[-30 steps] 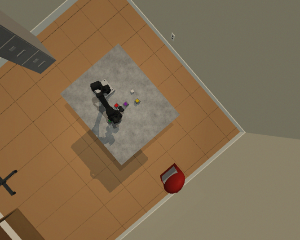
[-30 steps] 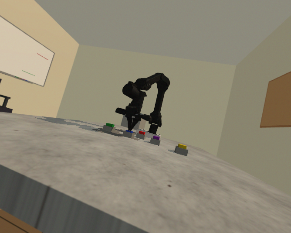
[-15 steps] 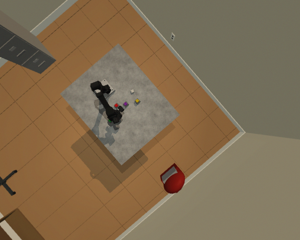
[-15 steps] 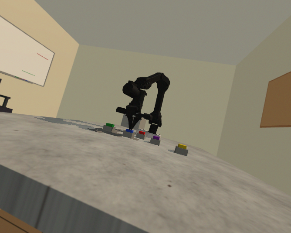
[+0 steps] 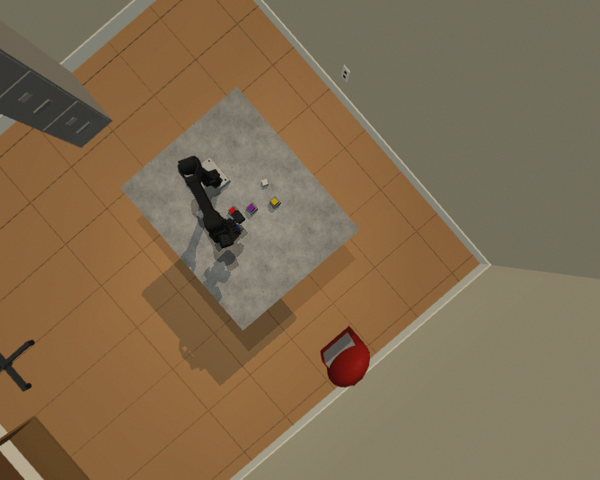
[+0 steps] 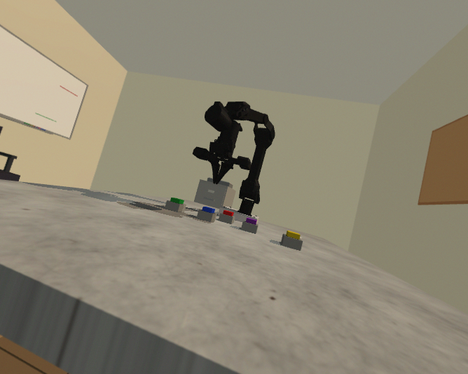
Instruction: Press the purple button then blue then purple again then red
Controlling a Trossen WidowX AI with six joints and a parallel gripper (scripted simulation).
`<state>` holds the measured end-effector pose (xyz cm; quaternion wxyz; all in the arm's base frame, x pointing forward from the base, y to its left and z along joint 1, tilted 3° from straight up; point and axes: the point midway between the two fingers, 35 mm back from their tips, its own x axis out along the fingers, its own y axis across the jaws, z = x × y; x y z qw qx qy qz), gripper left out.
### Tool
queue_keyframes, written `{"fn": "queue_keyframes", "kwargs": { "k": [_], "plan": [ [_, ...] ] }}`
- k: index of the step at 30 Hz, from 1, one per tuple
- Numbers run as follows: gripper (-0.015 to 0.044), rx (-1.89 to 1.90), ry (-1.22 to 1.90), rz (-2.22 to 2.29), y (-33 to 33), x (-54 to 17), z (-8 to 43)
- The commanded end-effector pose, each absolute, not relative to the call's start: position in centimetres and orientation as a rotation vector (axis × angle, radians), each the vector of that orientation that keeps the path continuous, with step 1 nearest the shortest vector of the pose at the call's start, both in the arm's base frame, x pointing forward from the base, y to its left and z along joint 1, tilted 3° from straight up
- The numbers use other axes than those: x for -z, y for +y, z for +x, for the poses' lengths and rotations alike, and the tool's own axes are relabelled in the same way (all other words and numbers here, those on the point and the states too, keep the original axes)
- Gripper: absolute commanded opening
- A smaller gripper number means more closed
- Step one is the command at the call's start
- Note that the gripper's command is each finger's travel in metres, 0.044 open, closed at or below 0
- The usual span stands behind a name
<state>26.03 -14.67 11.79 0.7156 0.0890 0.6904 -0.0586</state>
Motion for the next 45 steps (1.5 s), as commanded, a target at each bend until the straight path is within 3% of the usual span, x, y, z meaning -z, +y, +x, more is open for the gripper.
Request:
{"fn": "queue_keyframes", "kwargs": {
  "k": [1, 13, 19, 25, 45],
  "plan": [
    [0.002, 0.124, 1.537, 0.196, -14.6, -12.7, 25.8],
    [0.002, 0.115, 1.537, 0.206, -0.5, -13.4, 25.6],
    [0.002, 0.114, 1.537, 0.206, -0.3, -13.2, 25.5],
    [0.002, 0.114, 1.538, 0.206, 0.0, -7.4, 25.7],
    [0.002, 0.114, 1.538, 0.206, 0.2, -4.8, 25.8]
  ]
}}
